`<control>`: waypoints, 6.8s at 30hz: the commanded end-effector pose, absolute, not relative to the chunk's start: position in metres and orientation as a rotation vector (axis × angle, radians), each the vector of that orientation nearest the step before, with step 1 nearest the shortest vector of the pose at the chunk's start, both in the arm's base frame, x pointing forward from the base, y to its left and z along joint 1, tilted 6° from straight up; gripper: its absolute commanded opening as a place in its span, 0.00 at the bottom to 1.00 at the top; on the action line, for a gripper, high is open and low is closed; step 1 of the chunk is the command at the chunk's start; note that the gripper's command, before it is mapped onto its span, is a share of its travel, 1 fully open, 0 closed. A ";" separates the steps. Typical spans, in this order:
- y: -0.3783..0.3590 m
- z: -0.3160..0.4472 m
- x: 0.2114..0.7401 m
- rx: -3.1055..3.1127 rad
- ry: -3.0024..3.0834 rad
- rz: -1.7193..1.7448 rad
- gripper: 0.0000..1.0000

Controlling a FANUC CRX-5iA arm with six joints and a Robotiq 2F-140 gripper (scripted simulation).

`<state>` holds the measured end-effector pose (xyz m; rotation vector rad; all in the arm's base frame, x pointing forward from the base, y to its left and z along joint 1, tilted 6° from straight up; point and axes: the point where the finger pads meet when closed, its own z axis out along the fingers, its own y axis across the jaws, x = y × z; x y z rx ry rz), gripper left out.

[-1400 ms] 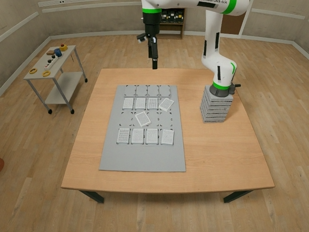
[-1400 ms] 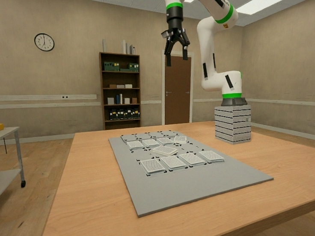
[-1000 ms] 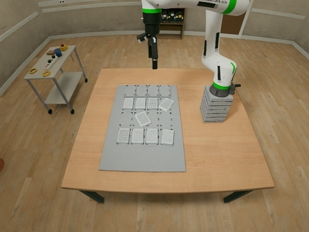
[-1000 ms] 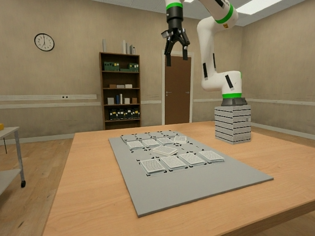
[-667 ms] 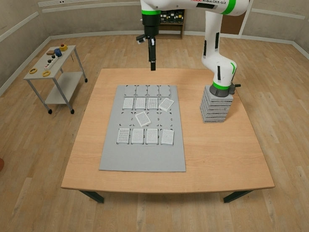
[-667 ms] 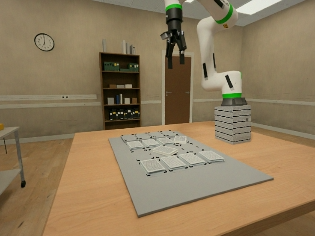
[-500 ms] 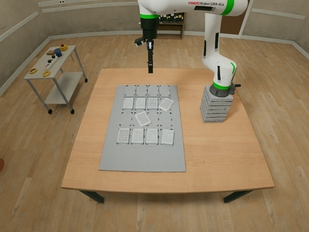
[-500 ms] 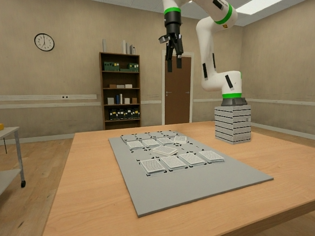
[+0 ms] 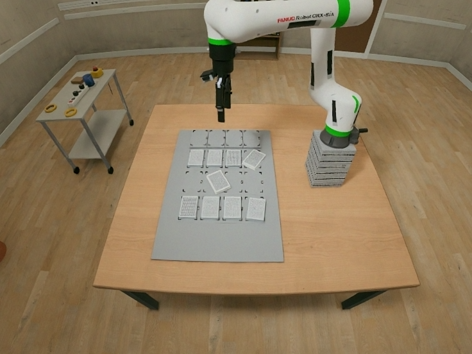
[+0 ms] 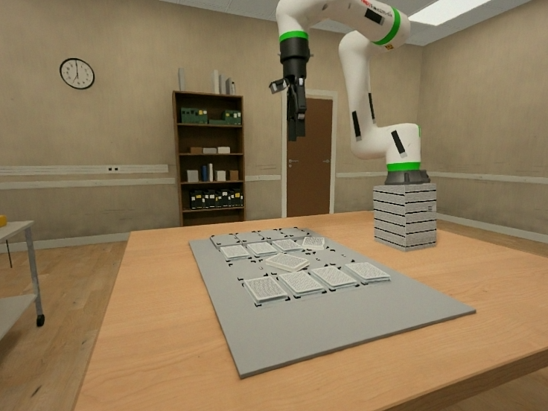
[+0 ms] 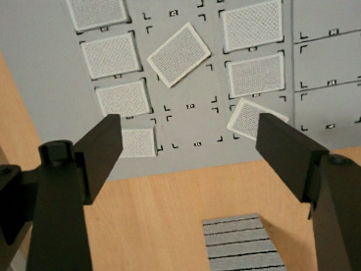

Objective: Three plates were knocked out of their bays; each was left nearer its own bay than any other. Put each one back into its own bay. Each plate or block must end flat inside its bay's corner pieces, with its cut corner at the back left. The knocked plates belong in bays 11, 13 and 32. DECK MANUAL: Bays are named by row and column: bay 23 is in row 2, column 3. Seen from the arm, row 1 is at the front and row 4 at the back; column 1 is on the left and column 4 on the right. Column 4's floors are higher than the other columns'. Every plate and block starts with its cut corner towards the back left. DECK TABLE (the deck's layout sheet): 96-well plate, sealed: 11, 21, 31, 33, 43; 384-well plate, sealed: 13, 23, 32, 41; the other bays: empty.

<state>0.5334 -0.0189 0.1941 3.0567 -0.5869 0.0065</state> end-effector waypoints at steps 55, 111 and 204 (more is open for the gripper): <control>-0.082 -0.013 0.561 2.423 -1.871 0.082 0.70; -0.095 -0.116 0.530 1.957 -2.351 0.113 1.00; 0.120 -0.114 0.414 1.957 -2.352 0.112 1.00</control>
